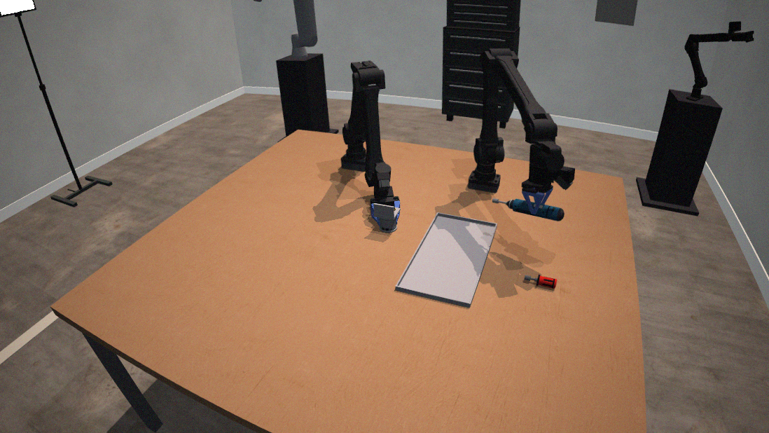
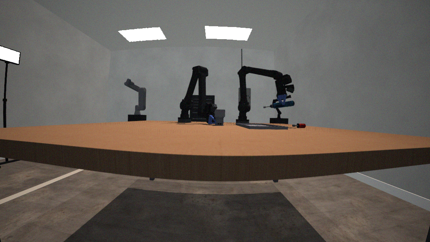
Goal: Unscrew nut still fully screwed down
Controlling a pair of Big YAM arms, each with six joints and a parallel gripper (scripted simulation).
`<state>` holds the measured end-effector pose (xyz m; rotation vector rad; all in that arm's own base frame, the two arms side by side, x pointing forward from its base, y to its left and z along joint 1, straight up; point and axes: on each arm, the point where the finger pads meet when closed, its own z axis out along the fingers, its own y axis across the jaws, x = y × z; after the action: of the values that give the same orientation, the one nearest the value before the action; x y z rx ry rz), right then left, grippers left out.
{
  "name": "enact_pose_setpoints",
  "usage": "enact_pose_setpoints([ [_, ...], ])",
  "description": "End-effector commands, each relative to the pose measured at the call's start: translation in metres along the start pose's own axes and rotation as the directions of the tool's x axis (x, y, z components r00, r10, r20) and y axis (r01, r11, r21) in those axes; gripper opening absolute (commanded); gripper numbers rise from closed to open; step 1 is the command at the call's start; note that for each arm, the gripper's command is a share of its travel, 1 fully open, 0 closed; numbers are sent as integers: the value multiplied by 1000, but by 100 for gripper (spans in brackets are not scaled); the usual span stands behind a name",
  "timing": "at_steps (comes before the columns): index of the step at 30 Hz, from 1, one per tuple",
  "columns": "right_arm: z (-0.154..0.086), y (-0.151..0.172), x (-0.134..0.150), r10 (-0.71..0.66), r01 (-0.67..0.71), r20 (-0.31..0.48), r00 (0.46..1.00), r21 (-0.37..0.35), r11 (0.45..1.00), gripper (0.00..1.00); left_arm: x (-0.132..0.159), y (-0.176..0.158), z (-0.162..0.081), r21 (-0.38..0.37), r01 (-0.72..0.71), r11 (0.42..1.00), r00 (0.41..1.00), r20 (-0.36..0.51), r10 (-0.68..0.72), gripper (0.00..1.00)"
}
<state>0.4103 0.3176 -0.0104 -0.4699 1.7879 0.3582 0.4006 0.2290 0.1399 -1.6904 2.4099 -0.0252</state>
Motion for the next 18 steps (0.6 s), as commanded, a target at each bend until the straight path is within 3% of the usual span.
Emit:
enact_pose_setpoints([
  [1, 0, -1, 17, -16, 16, -40, 999, 3, 1000, 59, 4, -23, -17, 64, -83, 994, 995, 66, 79, 42],
  [7, 0, -1, 17, -16, 16, -40, 999, 3, 1000, 59, 1, -26, -20, 75, -90, 993, 993, 81, 84, 42],
  [18, 0, -1, 17, -16, 16, -40, 999, 3, 1000, 59, 32, -60, -23, 150, -249, 957, 960, 168, 224, 42],
])
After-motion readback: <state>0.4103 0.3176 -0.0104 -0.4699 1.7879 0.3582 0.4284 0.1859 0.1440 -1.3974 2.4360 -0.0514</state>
